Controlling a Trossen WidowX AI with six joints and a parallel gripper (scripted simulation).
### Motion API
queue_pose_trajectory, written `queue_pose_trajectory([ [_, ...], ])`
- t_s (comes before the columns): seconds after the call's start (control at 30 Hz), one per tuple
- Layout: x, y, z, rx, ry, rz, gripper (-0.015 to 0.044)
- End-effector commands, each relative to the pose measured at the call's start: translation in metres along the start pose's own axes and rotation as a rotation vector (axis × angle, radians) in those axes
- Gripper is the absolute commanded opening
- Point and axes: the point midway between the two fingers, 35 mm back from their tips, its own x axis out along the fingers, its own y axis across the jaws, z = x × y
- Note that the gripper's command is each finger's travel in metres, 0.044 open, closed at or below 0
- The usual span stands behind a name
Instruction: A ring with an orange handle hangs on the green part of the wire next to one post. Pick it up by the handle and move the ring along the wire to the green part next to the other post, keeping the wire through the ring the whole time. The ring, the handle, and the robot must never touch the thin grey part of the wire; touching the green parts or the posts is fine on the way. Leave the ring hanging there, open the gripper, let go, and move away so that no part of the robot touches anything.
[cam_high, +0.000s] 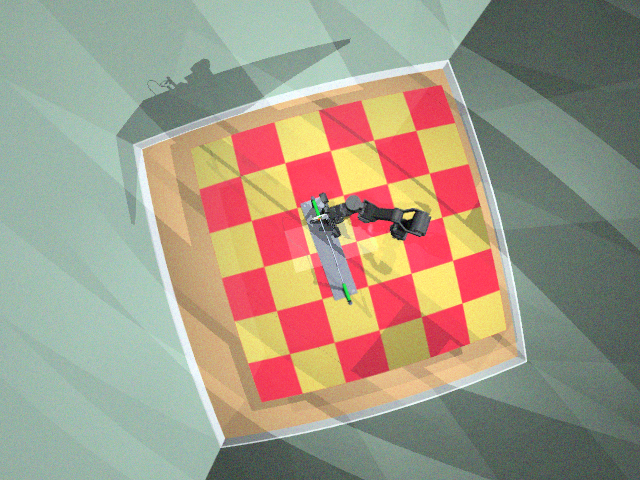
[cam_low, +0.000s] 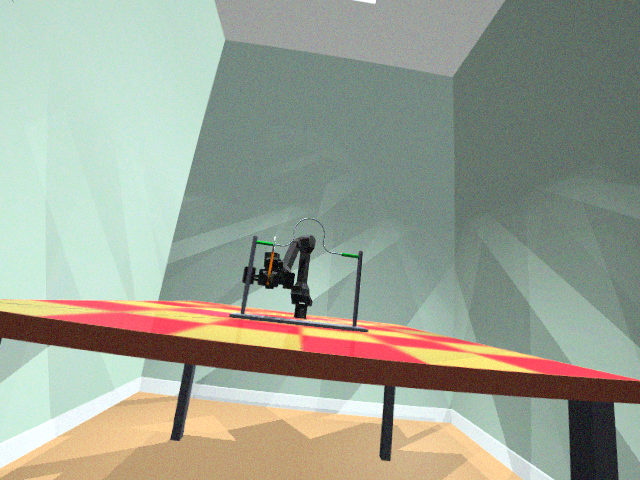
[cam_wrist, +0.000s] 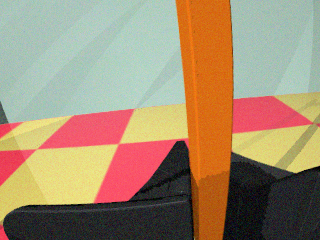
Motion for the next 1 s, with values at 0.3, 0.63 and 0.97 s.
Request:
queue_pose_trajectory([
  [0.3, 0.0, 0.016, -0.001, 0.022, -0.001, 0.002, -0.015],
  [0.63, 0.0, 0.033, 0.0, 0.077, -0.002, 0.007, -0.015],
  [0.97, 0.0, 0.056, 0.002, 0.192, -0.003, 0.017, -0.015],
])
